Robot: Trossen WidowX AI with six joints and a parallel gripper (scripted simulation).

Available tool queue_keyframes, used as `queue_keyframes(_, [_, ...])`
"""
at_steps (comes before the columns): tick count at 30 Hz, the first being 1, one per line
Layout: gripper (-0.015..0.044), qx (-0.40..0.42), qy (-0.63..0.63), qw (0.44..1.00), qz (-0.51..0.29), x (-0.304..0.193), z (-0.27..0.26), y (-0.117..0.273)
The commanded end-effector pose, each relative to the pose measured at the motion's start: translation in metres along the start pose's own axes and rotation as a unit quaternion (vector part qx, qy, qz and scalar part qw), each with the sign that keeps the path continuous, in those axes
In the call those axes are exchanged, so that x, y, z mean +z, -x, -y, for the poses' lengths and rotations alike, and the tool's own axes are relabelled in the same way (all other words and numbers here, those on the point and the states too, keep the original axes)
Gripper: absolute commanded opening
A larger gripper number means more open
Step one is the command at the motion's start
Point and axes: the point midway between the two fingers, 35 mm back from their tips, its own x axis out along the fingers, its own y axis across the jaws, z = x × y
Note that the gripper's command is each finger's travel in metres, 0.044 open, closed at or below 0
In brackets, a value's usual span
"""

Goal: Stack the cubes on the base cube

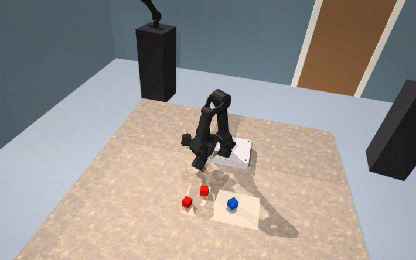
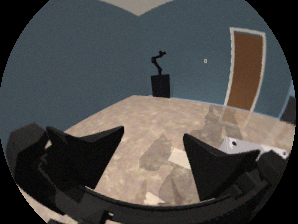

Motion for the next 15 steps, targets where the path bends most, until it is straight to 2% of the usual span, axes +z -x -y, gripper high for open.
queue_keyframes(1, [0.0374,0.001,-0.003,1.0,-0.003,-0.001,-0.001,0.001])
queue_keyframes(5, [0.0269,0.025,-0.037,0.998,-0.045,-0.019,-0.018,0.017])
queue_keyframes(15, [0.0265,-0.008,0.07,0.987,-0.145,-0.037,-0.029,0.052])
